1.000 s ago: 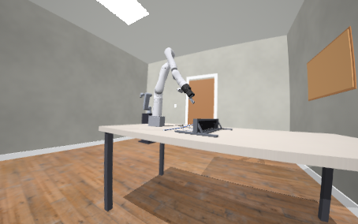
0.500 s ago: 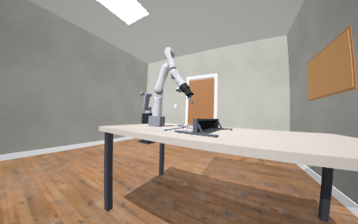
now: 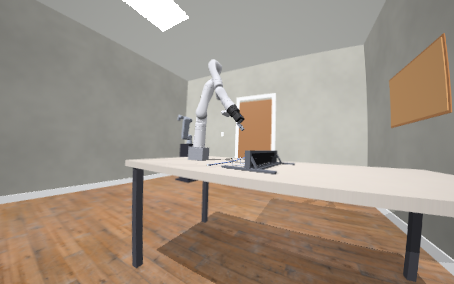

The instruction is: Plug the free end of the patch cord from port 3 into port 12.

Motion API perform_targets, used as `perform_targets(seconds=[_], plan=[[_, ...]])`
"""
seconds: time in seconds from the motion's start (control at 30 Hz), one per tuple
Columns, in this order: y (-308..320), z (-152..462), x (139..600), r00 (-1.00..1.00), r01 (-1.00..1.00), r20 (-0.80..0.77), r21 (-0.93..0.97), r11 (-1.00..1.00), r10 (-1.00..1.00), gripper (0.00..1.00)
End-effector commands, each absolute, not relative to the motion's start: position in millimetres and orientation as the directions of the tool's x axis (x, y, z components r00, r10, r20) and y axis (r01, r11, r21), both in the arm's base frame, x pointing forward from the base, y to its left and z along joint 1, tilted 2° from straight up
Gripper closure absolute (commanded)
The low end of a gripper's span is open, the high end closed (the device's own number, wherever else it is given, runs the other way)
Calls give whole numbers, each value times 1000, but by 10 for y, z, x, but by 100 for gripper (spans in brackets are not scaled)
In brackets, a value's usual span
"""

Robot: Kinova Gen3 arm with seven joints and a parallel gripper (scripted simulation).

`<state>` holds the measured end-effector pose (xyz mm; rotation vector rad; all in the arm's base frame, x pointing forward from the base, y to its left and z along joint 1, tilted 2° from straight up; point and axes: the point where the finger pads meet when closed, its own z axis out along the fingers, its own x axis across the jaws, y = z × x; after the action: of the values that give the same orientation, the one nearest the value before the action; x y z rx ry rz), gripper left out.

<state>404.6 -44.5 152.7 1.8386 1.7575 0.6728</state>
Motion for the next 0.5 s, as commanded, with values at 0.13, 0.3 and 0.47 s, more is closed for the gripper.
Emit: perform_targets(seconds=[0.13,0.3,0.47], plan=[[-466,1531,4048,46,748,8,662,-40,999,100],[-466,1529,4050,46,748,8,662,-40,999,100],[-467,1495,4080,46,748,8,662,-40,999,100]])
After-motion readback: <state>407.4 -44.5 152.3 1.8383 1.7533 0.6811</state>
